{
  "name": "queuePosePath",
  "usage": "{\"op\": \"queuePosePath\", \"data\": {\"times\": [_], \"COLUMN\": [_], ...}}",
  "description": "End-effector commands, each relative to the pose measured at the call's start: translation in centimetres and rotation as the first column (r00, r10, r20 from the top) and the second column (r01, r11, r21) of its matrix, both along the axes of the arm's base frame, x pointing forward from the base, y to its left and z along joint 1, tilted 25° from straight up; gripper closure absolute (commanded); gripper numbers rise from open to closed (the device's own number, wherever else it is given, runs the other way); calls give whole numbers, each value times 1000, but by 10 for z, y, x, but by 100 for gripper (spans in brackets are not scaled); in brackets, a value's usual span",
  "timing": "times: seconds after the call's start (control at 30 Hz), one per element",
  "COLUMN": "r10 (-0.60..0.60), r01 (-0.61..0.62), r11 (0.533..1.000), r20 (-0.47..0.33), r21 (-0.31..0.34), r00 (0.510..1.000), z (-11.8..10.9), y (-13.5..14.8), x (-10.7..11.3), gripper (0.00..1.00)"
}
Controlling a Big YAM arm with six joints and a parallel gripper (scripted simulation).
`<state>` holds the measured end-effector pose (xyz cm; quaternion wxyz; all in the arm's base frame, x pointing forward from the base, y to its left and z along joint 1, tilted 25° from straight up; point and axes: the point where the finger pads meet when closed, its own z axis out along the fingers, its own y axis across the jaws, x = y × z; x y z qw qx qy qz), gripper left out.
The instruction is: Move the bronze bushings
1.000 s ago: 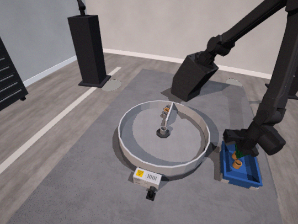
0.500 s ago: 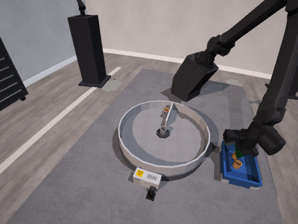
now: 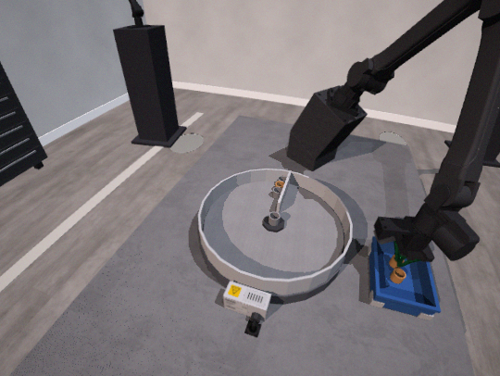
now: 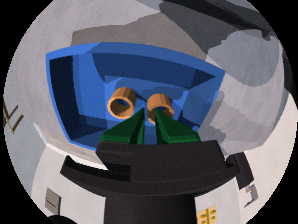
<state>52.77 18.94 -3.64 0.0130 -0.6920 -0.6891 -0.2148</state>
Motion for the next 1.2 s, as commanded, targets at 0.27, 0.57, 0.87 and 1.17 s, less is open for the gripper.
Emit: {"op": "queuePosePath", "data": {"times": [0.27, 0.57, 0.87, 1.17], "r10": [3, 3, 3, -3], "r01": [-3, -3, -3, 3], "r11": [1000, 1000, 1000, 1000], "r20": [23, 23, 23, 18], "r21": [6, 6, 6, 0], "r00": [1000, 1000, 1000, 1000], "z": [4, 4, 5, 22], "y": [10, 10, 10, -8], "x": [12, 12, 12, 1], "gripper": [87, 87, 87, 87]}}
